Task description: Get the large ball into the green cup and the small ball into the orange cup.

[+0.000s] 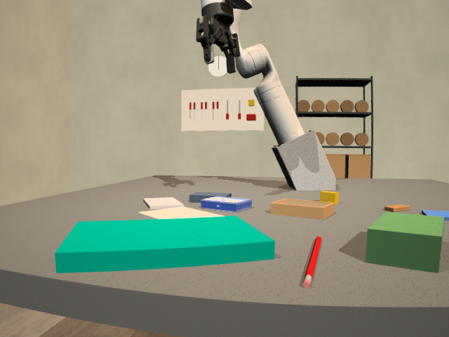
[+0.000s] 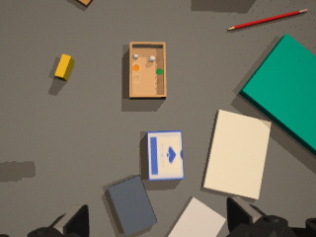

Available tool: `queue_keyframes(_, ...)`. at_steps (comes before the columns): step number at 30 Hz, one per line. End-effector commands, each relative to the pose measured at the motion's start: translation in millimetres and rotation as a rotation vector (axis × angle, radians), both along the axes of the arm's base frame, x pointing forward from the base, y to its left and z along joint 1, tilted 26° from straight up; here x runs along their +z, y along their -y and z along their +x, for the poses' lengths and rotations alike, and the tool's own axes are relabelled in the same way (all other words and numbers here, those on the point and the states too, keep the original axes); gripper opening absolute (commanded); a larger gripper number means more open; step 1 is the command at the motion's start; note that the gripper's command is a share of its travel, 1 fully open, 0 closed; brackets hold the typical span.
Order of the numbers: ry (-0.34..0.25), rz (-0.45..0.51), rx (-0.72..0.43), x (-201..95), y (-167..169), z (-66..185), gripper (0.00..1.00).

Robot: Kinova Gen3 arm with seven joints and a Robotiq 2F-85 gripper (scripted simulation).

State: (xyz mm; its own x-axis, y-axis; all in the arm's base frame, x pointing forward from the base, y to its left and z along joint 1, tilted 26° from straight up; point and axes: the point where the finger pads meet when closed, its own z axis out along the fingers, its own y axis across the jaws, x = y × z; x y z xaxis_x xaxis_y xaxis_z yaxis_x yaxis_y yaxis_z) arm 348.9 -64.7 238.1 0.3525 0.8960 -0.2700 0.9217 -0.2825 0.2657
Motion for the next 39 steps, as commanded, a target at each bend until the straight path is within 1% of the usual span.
queue_keyframes(1, -0.021, -0.016, -0.003, -18, -6, 12, 1.0)
queue_keyframes(5, -0.022, -0.031, -0.02, -51, -18, 38, 1.0)
queue_keyframes(7, -0.022, -0.031, -0.02, -51, -18, 38, 1.0)
queue_keyframes(10, -0.025, -0.044, -0.033, -86, -29, 58, 1.0)
queue_keyframes(14, -0.029, -0.059, -0.047, -140, -45, 80, 1.0)
queue_keyframes(15, -0.029, -0.059, -0.047, -140, -45, 80, 1.0)
queue_keyframes(18, -0.035, -0.066, -0.056, -182, -55, 89, 1.0)
queue_keyframes(22, -0.043, -0.073, -0.065, -231, -64, 94, 1.0)
queue_keyframes(24, -0.043, -0.073, -0.065, -231, -64, 94, 1.0)
queue_keyframes(27, -0.048, -0.075, -0.069, -256, -68, 94, 1.0)
queue_keyframes(30, -0.051, -0.076, -0.071, -271, -70, 94, 1.0)
queue_keyframes(33, -0.052, -0.076, -0.072, -277, -71, 93, 1.0)
queue_keyframes(39, -0.052, -0.076, -0.072, -277, -71, 93, 1.0)
